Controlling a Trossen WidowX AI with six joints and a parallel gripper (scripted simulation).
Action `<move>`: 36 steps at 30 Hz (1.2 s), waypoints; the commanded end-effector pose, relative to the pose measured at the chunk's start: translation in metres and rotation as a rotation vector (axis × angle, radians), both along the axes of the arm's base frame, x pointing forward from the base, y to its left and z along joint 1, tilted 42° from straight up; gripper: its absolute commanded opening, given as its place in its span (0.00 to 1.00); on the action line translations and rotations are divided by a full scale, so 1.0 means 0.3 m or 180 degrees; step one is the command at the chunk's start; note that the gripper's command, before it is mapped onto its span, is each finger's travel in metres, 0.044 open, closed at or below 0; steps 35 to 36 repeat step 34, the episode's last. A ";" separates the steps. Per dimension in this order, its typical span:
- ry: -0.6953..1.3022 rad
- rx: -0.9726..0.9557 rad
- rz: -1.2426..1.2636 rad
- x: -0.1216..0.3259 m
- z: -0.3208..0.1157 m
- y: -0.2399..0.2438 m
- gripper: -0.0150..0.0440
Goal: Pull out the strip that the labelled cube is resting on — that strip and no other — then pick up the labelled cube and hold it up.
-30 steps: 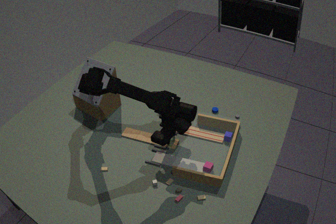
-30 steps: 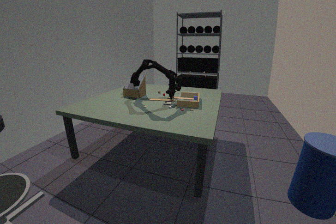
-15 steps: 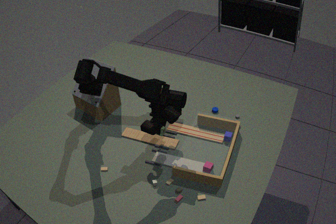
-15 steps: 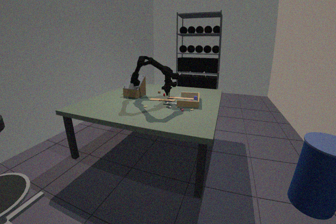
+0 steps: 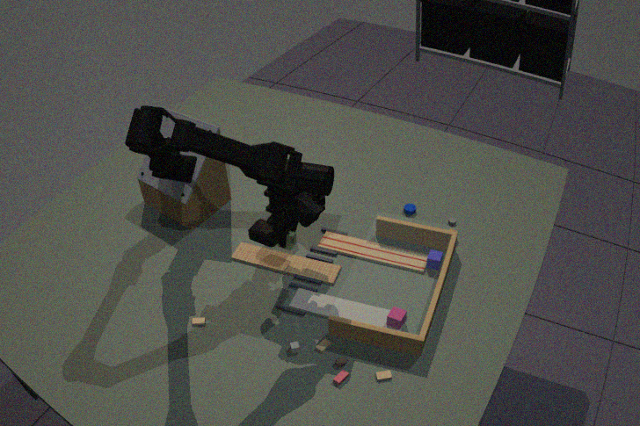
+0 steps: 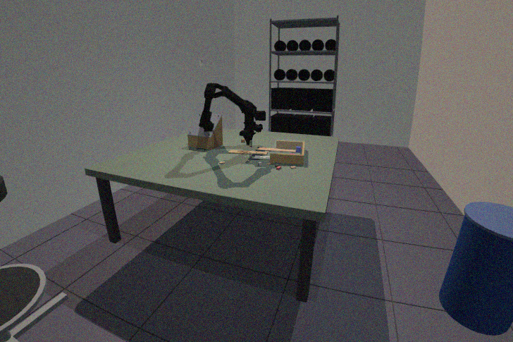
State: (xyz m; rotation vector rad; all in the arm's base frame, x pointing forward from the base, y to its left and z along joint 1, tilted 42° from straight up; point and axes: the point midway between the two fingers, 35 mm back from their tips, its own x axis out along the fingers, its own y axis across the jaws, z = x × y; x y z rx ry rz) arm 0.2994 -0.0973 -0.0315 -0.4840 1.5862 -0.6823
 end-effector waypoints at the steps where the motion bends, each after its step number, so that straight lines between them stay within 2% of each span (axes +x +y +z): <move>1: -0.0022 0.0018 -0.0001 -0.027 -0.001 0.011 0.25; 9: -0.0023 0.0024 0.0000 -0.011 0.085 0.089 0.25; 36: -0.0023 0.0024 -0.0001 -0.011 0.088 0.091 0.25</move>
